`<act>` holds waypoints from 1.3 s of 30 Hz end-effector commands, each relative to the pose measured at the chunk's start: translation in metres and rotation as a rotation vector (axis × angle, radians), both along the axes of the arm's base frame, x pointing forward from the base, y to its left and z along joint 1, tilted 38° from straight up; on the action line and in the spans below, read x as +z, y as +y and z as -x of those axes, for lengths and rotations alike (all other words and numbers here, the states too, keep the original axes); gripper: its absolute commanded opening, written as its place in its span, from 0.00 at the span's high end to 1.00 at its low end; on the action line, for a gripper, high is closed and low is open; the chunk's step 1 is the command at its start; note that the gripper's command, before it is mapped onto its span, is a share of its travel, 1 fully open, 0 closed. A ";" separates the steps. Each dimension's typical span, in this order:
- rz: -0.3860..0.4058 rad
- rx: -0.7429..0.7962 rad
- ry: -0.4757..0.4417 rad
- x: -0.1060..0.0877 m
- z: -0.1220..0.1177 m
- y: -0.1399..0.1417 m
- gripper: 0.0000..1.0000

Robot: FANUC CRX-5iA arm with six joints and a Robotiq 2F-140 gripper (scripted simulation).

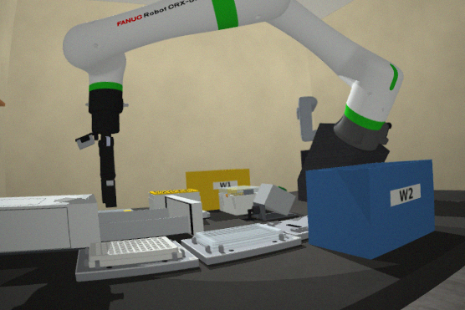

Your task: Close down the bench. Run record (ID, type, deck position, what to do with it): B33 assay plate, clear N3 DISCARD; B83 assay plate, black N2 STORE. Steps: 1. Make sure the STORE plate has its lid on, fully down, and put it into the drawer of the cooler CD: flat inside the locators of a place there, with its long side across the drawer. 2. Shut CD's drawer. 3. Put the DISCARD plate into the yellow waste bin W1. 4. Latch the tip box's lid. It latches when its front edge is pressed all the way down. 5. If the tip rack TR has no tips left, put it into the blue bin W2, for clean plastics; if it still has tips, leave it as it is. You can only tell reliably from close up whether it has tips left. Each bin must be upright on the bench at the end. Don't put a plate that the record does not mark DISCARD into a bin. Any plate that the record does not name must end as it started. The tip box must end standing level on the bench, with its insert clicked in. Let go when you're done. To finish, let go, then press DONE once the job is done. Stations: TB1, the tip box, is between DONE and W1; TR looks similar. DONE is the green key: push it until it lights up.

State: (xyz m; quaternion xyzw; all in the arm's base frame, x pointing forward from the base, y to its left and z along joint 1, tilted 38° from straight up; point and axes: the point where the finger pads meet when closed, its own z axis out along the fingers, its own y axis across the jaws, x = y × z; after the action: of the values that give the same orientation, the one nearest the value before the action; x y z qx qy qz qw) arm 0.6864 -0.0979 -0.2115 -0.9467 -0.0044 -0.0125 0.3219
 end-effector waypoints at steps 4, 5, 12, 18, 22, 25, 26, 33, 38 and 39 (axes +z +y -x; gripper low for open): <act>0.001 -0.001 -0.001 0.008 0.000 -0.007 0.30; 0.001 -0.001 -0.001 0.009 0.000 -0.007 0.30; 0.001 -0.001 -0.001 0.015 0.000 -0.012 0.30; 0.001 -0.001 -0.001 0.021 0.000 -0.016 0.30; 0.001 -0.001 -0.001 0.025 0.000 -0.020 0.30; 0.001 -0.001 -0.001 0.028 0.000 -0.022 0.30; 0.001 -0.001 -0.001 0.029 0.000 -0.023 0.30; 0.001 -0.001 -0.001 0.034 0.000 -0.027 0.30; 0.001 -0.001 -0.001 0.040 0.000 -0.031 0.30; 0.001 -0.001 -0.001 0.041 0.001 -0.032 0.30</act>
State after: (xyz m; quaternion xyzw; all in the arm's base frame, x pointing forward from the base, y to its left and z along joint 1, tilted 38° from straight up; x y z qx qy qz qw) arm 0.6855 -0.1261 -0.1749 -0.9467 -0.0044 -0.0125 0.3219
